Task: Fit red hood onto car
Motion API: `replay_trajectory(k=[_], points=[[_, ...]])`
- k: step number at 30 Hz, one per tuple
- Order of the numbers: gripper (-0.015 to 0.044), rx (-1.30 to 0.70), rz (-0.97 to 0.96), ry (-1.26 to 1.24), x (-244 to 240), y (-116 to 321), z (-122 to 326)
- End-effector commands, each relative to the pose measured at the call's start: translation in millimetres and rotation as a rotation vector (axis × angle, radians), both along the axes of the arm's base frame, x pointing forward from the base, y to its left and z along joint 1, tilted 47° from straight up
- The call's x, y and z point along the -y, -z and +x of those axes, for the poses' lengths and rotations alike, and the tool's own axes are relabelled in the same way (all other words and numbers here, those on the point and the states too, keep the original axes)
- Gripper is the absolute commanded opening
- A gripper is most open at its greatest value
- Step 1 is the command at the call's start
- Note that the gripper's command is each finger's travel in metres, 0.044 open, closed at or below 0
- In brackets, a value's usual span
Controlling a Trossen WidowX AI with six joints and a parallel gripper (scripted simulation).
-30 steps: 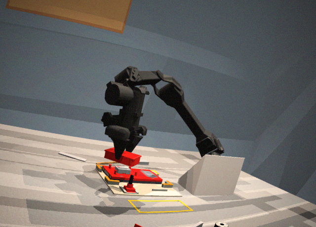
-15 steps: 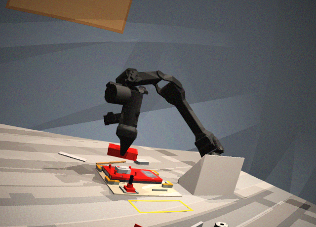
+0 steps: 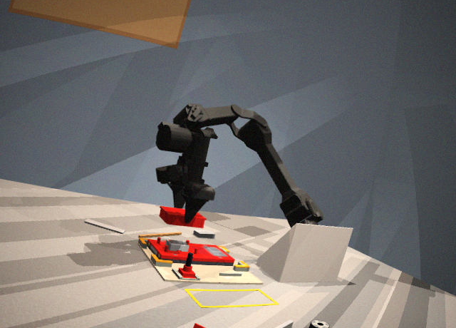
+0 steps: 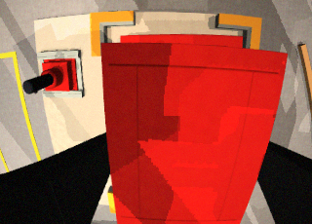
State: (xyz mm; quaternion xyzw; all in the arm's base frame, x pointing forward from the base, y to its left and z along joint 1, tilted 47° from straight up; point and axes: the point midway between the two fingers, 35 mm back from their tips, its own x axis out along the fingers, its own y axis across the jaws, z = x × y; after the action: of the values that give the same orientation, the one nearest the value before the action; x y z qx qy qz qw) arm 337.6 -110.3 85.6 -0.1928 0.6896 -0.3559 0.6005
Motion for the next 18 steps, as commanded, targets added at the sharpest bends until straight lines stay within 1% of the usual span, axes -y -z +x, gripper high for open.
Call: replay_trajectory(k=[1, 9, 18], points=[[0.0, -0.026, 0.005, -0.035, 3, -5, -5], [0.0, -0.026, 0.005, -0.035, 9, 3, -6], [0.0, -0.026, 0.003, -0.035, 34, 29, -15]])
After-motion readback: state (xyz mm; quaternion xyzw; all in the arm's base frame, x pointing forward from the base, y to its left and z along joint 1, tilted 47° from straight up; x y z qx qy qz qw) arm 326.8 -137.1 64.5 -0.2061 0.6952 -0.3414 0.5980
